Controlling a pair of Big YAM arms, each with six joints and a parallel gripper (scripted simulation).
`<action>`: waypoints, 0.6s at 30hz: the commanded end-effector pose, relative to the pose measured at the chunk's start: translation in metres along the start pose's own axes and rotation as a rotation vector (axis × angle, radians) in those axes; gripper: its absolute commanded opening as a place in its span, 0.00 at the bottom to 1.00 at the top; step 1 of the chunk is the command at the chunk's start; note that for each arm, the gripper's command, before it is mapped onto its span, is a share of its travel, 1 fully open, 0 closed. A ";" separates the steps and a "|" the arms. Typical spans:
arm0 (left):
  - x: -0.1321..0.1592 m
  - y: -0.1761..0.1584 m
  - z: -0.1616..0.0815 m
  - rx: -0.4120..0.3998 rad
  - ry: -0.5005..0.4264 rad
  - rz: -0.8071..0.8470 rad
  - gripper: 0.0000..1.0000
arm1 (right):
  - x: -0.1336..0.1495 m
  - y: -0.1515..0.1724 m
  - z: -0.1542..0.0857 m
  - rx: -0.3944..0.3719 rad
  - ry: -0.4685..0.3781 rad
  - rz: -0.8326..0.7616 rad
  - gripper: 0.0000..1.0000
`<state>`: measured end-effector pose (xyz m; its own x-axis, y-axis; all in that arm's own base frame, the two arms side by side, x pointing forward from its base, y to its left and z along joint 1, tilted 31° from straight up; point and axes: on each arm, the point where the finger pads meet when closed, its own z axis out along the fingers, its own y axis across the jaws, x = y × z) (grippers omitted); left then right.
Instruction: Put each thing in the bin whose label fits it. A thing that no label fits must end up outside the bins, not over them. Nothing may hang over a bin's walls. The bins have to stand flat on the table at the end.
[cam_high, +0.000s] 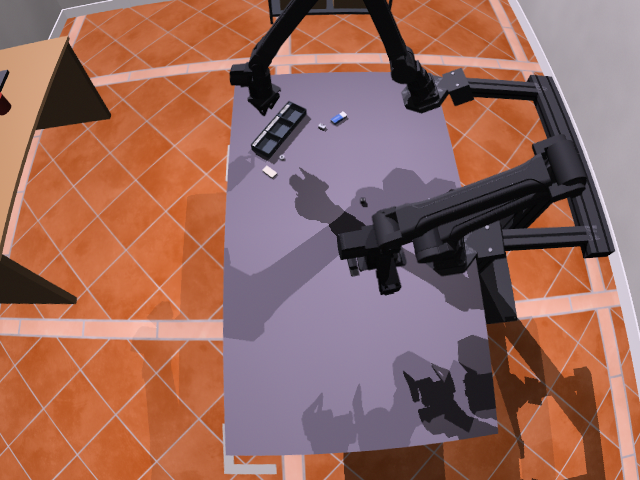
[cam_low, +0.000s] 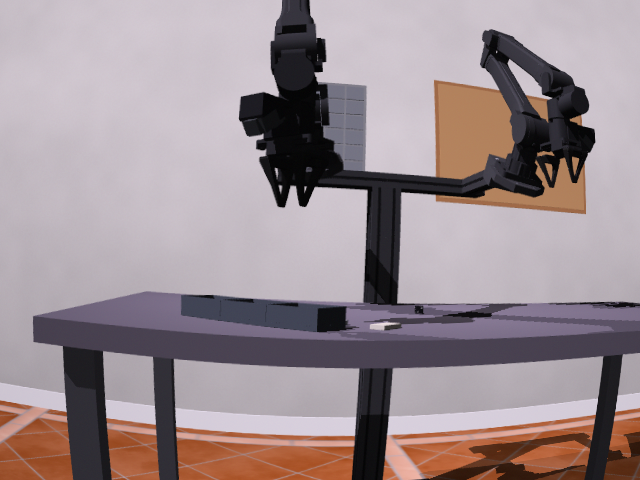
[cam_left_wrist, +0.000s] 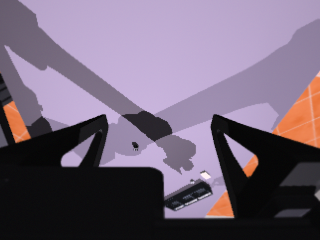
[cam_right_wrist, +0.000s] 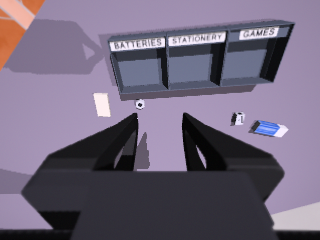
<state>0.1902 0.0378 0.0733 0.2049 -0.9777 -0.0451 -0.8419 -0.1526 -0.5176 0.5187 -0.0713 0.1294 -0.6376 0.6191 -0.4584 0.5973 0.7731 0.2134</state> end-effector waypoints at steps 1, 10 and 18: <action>-0.001 0.004 0.000 -0.011 -0.002 -0.018 1.00 | 0.008 0.014 0.019 -0.002 -0.008 0.053 0.39; -0.001 0.004 0.000 -0.011 -0.002 -0.018 1.00 | 0.036 0.073 0.056 -0.022 -0.028 0.056 0.39; -0.001 0.004 0.000 -0.011 -0.002 -0.018 1.00 | 0.065 0.105 0.084 -0.022 -0.025 0.056 0.39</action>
<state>0.1902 0.0378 0.0733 0.2049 -0.9777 -0.0451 -0.8419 -0.1526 -0.5176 0.5563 0.0259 0.0449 -0.6335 0.6300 -0.4492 0.6097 0.7639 0.2116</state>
